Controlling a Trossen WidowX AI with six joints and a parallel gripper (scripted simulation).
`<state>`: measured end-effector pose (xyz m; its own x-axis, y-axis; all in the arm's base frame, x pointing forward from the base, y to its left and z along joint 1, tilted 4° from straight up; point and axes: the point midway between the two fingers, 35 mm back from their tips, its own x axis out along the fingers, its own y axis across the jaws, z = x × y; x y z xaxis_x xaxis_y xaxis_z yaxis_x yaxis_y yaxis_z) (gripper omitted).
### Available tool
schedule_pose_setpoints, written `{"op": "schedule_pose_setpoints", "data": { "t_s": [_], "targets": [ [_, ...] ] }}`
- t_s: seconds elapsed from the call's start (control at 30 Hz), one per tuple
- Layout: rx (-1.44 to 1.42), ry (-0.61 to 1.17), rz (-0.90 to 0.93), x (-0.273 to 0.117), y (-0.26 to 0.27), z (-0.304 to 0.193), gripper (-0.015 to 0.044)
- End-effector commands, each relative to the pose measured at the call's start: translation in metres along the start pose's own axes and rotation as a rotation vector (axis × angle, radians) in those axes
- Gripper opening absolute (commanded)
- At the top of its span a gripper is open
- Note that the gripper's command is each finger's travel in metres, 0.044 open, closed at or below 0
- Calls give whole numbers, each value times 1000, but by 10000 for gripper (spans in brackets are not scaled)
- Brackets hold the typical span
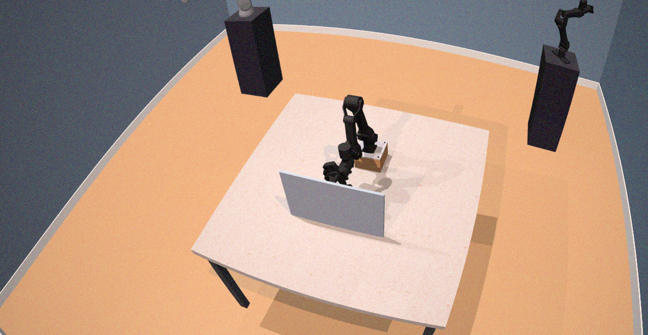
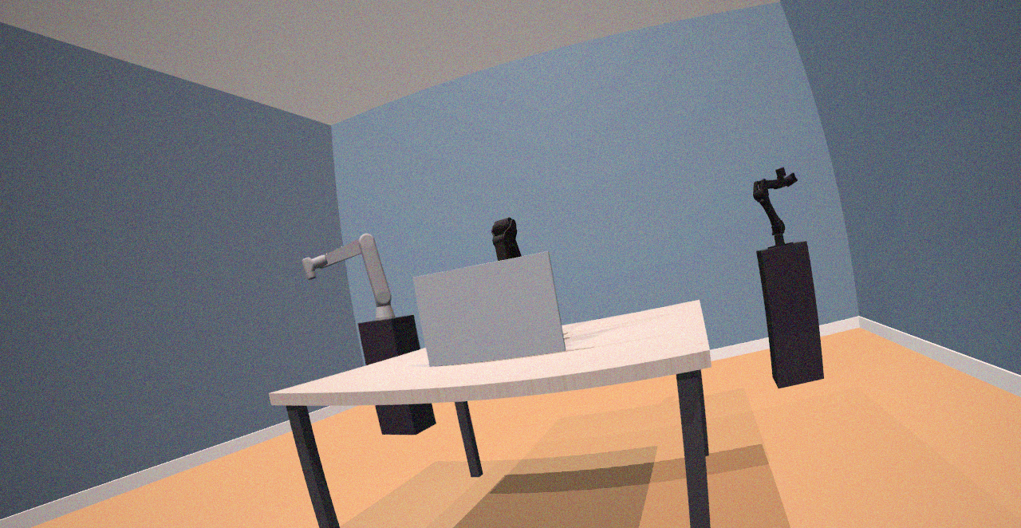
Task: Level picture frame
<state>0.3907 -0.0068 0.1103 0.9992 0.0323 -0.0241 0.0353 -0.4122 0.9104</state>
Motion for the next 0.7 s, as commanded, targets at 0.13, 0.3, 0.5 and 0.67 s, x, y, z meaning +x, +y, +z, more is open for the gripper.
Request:
{"op": "schedule_pose_setpoints", "data": {
  "t_s": [0.13,0.3,0.5,0.67],
  "targets": [
    [6,-3,1,0,0,1,76],
    [6,-3,1,0,0,1,43],
    [6,-3,1,0,0,1,0],
    [6,-3,1,0,1,0,0]
  ]
}}
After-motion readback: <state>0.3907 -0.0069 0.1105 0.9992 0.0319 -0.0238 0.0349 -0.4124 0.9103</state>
